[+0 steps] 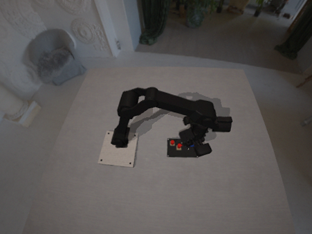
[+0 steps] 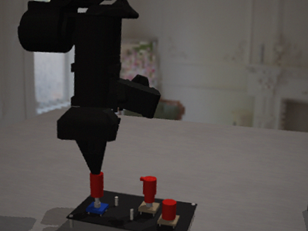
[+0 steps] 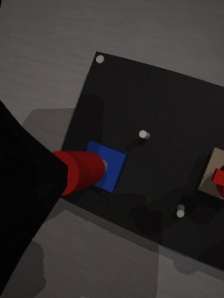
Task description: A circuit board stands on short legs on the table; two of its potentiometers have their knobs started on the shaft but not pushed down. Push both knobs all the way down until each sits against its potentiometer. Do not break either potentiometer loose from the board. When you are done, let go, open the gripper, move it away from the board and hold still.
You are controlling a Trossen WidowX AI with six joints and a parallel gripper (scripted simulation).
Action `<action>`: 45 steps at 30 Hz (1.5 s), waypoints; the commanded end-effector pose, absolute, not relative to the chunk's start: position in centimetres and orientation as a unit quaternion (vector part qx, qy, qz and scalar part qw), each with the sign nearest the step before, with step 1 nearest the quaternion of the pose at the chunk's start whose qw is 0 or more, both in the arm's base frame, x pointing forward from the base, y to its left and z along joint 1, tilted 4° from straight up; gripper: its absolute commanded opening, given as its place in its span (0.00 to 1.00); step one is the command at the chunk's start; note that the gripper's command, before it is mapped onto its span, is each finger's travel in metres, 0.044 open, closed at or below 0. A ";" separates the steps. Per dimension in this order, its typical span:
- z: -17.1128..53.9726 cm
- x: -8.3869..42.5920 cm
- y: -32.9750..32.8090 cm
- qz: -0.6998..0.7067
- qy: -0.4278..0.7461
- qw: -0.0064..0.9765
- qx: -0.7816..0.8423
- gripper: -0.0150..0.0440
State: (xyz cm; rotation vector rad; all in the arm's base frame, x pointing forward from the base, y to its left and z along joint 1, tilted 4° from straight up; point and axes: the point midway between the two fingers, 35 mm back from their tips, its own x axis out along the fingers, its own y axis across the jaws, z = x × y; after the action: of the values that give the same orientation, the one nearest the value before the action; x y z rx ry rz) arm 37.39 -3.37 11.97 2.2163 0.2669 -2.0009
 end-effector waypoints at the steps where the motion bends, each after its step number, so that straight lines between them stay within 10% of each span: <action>1: 11.0 37.5 -3.4 -0.669 0.088 0.071 0.734 0.25; 45: 10.1 37.6 -3.4 -0.669 0.088 0.071 0.734 0.25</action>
State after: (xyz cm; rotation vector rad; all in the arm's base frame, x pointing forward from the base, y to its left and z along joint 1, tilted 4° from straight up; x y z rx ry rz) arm 37.41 -3.35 11.32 2.2223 0.2651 -1.9929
